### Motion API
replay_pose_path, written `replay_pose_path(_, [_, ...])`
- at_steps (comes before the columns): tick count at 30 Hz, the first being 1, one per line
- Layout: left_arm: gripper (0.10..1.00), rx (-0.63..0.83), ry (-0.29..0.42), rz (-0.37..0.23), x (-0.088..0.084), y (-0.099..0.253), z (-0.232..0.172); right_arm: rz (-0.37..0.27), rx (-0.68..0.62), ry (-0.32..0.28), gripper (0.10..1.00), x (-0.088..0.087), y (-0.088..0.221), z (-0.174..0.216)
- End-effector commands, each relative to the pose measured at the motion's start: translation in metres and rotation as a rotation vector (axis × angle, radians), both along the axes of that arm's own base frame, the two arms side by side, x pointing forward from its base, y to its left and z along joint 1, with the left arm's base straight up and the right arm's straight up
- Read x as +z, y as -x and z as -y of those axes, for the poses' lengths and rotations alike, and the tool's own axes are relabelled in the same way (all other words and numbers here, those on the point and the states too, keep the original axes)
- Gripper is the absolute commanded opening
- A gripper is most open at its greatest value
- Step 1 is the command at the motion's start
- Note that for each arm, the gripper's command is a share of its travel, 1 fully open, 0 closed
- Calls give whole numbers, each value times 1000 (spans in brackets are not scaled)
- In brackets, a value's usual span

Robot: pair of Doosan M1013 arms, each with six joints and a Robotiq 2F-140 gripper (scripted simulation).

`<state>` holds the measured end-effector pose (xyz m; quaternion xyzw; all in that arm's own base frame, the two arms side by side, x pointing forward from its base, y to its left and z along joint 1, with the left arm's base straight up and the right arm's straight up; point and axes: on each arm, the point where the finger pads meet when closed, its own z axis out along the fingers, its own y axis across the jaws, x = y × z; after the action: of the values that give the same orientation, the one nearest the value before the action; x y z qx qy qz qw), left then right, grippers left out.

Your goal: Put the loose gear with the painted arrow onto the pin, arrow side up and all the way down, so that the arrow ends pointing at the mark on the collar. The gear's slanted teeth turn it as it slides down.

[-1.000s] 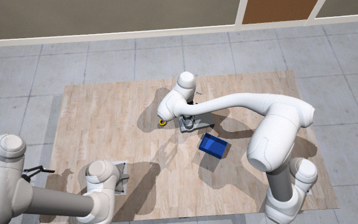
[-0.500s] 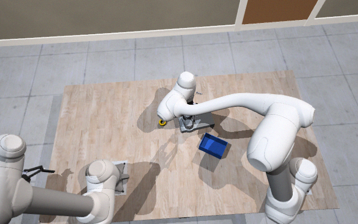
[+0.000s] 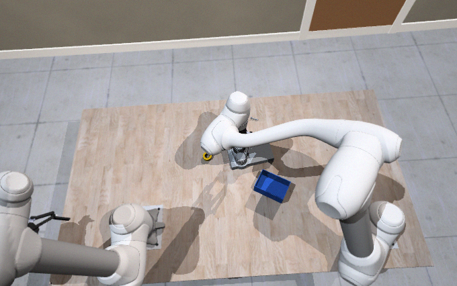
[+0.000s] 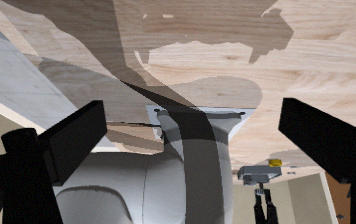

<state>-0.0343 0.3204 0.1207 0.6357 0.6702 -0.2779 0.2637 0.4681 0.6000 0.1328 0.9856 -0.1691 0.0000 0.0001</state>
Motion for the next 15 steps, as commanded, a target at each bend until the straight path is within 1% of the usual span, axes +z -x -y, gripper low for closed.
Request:
replay_pose_path(1, [1000,0,-1,0,0,0,0,1,0,-2,99,1,0,0])
replay_pose_path(15, [1000,0,-1,0,0,0,0,1,0,-2,99,-3,0,0])
